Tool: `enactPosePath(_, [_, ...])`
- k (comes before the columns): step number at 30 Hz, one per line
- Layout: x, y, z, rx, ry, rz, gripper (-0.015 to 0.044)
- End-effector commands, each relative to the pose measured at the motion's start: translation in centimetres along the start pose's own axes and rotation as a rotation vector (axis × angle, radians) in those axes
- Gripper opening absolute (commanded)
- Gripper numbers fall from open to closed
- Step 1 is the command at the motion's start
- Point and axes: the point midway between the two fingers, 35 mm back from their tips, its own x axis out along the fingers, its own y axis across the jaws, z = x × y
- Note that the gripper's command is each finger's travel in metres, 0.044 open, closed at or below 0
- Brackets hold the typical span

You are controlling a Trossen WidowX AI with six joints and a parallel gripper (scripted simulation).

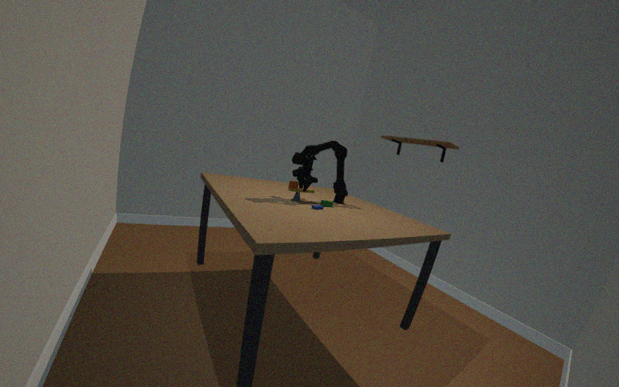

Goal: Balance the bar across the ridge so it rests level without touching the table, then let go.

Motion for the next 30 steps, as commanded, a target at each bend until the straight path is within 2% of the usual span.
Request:
enactPosePath(1, [0.0,0.0,0.0,0.0,0.001,0.0,0.0185])
enactPosePath(8, [0.0,0.0,0.0,0.0,0.001,0.0,0.0185])
enactPosePath(18, [0.0,0.0,0.0,0.0,0.001,0.0,0.044])
enactPosePath(22, [-0.7,0.0,0.1,0.0,0.0,0.0,0.044])
enactPosePath(30, [-9.3,0.0,0.2,0.0,0.0,0.0,0.044])
